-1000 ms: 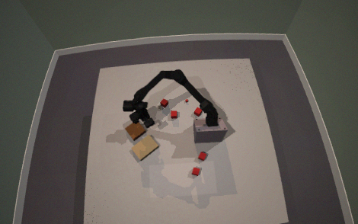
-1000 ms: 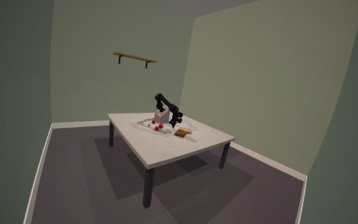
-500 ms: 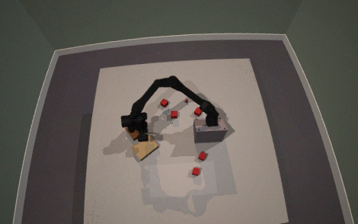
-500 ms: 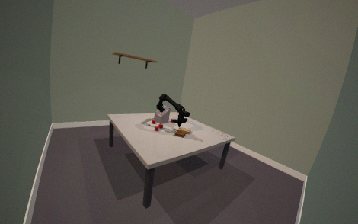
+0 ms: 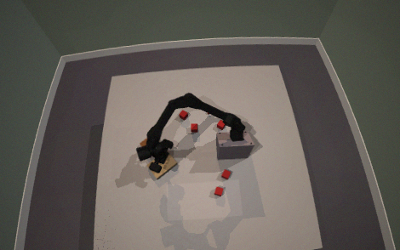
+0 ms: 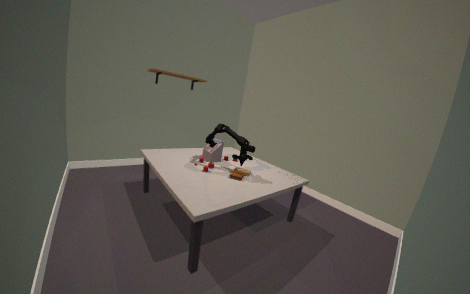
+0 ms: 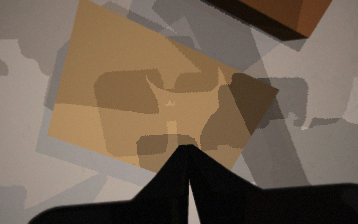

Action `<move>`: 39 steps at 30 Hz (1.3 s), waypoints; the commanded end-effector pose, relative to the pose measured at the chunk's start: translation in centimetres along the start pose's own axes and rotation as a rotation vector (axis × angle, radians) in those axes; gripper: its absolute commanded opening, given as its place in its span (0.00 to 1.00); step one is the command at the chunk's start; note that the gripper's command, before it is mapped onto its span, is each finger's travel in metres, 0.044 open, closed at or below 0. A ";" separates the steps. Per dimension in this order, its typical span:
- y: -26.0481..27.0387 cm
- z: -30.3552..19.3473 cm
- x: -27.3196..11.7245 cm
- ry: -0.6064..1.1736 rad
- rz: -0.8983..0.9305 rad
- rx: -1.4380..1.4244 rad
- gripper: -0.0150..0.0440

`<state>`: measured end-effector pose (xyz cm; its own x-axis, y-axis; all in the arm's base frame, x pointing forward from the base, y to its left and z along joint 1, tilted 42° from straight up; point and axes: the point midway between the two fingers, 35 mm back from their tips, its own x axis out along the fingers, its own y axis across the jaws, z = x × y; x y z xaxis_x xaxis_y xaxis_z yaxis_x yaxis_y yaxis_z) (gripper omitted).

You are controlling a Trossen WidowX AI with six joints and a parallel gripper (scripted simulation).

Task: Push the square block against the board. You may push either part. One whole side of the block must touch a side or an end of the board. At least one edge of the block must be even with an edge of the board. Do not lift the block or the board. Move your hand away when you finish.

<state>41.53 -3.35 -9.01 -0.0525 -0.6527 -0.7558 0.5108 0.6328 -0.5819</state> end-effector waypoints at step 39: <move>5.0 -5.1 6.1 -0.005 -0.017 0.473 0.25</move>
<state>39.19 -1.76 -18.23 -0.0629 -0.6612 -0.7476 0.8438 0.3648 -0.3936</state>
